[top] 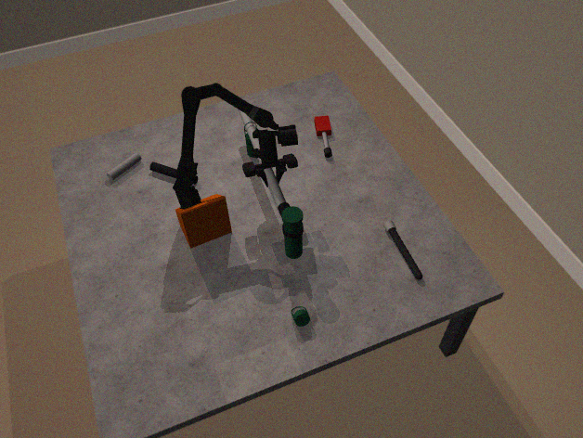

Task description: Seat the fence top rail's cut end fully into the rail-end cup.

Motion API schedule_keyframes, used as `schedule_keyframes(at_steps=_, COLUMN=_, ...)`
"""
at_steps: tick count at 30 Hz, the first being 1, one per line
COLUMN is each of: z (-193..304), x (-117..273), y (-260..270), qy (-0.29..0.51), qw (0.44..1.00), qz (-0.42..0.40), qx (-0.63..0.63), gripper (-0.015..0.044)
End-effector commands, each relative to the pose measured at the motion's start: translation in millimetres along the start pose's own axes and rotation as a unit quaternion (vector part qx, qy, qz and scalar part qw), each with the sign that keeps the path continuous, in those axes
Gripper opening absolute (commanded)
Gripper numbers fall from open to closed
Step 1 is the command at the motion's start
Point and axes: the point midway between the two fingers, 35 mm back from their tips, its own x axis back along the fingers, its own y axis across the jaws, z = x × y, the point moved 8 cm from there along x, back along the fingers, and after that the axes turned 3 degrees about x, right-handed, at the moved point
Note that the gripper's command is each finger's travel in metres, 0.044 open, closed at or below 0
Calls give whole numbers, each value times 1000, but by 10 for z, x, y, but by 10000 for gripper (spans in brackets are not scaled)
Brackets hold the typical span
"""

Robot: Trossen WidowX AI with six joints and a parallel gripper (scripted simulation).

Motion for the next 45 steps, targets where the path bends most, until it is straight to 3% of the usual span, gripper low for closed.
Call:
schedule_keyframes(at_steps=1, z=53, x=19, y=1, qy=7, qw=1000, qz=4, qx=0, gripper=0)
schedule_keyframes(at_steps=45, z=22, x=22, y=-3, qy=5, qw=1000, qz=0, qx=1, gripper=0)
